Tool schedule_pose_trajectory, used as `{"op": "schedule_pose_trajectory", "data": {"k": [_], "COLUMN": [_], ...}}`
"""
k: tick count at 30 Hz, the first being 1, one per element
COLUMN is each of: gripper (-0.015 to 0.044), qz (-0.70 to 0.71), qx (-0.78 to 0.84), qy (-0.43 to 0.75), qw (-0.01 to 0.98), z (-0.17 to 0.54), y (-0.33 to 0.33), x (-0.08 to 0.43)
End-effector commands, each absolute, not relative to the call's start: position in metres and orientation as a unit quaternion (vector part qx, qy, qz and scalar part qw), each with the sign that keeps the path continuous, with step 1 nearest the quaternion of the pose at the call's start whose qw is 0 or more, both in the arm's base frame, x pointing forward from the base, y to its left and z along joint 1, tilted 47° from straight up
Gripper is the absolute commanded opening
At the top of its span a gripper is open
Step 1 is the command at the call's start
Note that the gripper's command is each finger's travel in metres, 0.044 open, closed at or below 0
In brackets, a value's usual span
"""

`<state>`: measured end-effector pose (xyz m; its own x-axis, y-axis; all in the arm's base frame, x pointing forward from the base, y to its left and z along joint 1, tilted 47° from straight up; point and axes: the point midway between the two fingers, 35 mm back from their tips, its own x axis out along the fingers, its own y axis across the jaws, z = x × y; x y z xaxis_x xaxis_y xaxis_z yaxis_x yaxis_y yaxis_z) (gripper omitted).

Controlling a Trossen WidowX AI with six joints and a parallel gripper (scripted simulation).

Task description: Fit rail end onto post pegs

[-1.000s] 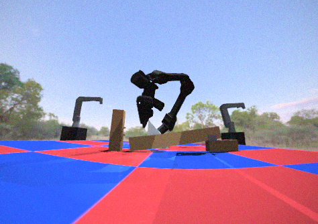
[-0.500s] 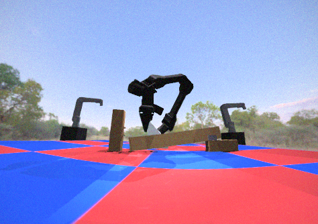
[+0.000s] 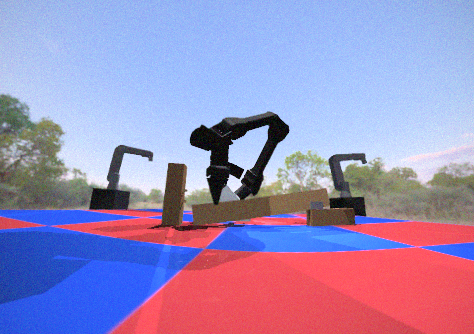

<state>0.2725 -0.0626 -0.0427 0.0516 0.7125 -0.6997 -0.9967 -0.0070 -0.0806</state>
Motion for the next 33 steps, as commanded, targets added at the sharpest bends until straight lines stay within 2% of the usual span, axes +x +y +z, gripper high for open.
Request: {"op": "schedule_pose_trajectory", "data": {"k": [1, 24, 33], "gripper": [0.0440, 0.0440, 0.0204], "qz": [0.645, 0.646, 0.646], "qx": [-0.290, -0.290, -0.290], "qy": [0.241, 0.237, 0.237], "qw": [0.664, 0.665, 0.665], "z": [-0.049, -0.071, -0.071], "y": [-0.056, -0.030, -0.030], "x": [0.271, 0.271, 0.271]}}
